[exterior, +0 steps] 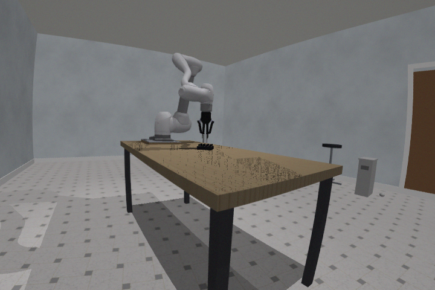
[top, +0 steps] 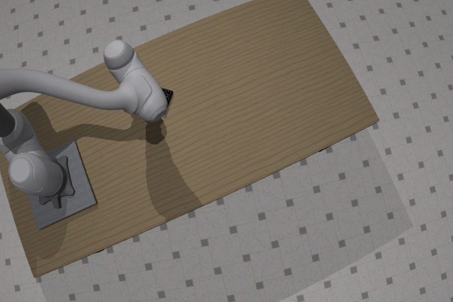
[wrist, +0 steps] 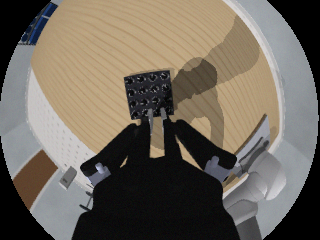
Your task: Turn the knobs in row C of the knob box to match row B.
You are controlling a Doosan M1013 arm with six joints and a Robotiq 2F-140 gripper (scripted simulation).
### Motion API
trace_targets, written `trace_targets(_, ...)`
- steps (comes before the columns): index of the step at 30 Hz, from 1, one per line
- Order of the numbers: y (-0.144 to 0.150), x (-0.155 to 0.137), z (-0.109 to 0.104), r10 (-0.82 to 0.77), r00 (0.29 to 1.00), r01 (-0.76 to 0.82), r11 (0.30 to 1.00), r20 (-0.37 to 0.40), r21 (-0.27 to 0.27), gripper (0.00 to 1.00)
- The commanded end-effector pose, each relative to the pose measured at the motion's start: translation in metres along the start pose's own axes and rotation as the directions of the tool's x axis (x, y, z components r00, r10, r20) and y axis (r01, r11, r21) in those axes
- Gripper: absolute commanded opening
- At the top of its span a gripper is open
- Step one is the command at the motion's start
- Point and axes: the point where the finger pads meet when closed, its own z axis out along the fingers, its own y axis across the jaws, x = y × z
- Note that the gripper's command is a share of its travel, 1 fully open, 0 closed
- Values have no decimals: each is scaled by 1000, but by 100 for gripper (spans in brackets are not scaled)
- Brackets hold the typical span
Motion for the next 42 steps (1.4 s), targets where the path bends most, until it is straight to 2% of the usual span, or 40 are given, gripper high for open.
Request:
trace_targets(1,0,0,0,0,1000,0,1000,0,0,12)
trace_targets(42,0,0,14,0,1000,0,1000,0,0,12)
